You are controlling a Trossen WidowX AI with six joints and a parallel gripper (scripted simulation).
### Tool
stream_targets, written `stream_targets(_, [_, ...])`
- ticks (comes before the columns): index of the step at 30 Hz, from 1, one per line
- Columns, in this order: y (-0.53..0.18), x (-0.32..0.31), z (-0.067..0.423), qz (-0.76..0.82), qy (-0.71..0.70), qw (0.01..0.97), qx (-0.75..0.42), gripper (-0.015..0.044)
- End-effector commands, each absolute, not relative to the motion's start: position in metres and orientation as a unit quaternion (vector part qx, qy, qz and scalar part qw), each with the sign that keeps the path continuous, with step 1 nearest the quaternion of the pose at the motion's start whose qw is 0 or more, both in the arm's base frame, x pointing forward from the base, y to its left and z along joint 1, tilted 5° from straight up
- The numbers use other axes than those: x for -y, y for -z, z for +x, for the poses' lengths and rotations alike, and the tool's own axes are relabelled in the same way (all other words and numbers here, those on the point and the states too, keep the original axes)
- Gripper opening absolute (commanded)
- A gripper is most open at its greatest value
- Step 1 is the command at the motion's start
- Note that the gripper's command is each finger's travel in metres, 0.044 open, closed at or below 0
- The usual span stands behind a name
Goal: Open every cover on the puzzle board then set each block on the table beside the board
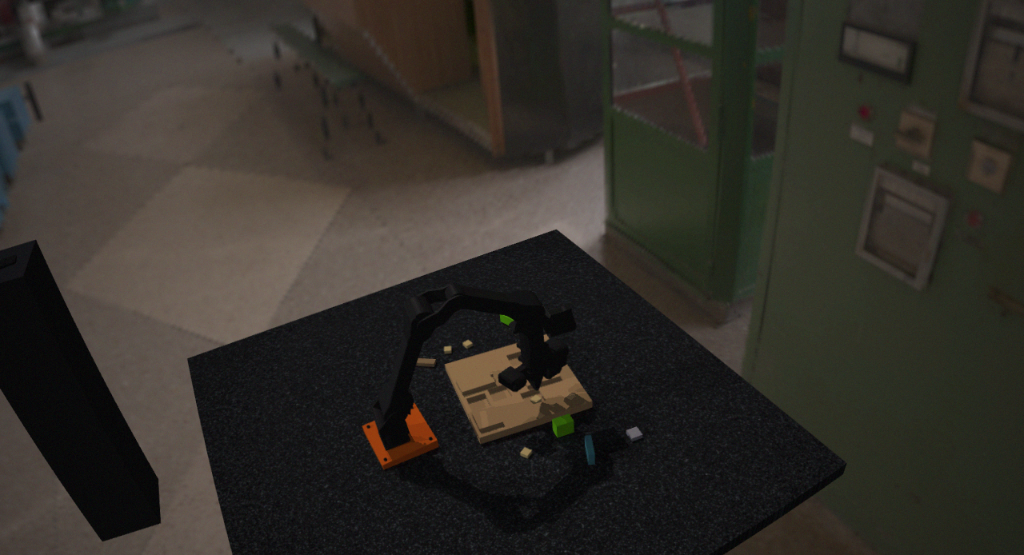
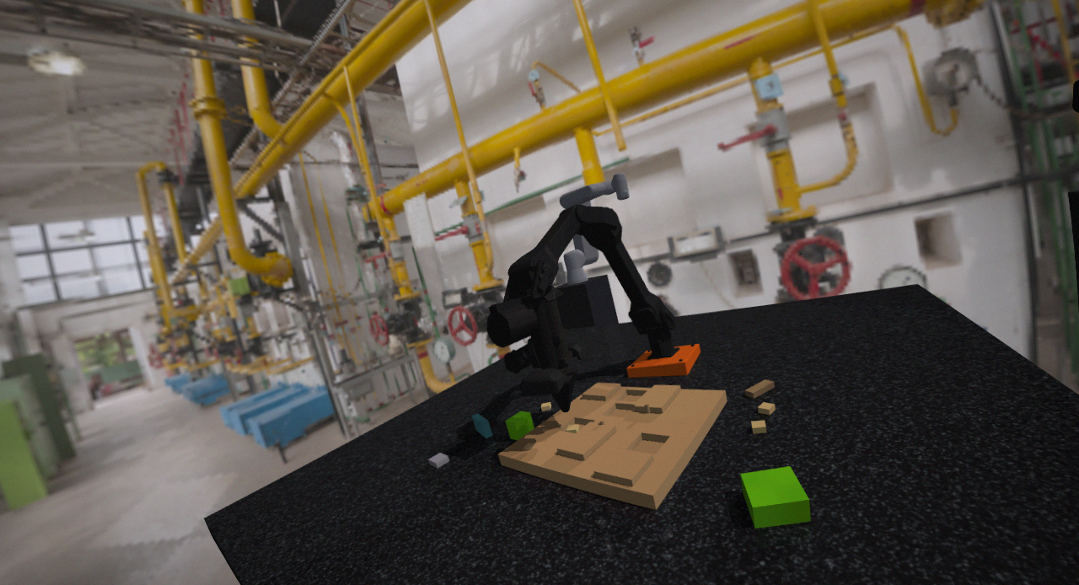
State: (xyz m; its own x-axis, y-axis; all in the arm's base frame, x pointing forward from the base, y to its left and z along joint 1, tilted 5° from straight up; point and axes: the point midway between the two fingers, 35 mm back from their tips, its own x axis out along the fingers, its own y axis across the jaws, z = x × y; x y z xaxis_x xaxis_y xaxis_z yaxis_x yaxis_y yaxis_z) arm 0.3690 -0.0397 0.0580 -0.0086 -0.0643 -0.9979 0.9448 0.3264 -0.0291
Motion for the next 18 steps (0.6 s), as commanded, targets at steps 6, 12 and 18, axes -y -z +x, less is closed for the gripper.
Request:
stream_targets(6, [-0.037, 0.039, 0.367, 0.39, 0.433, 0.581, -0.569, 0.0])
stream_targets(12, [-0.032, 0.039, 0.367, 0.39, 0.433, 0.581, -0.569, 0.0])
stream_targets(18, [-0.027, 0.04, 0.367, 0.39, 0.433, 0.581, -0.569, 0.0])
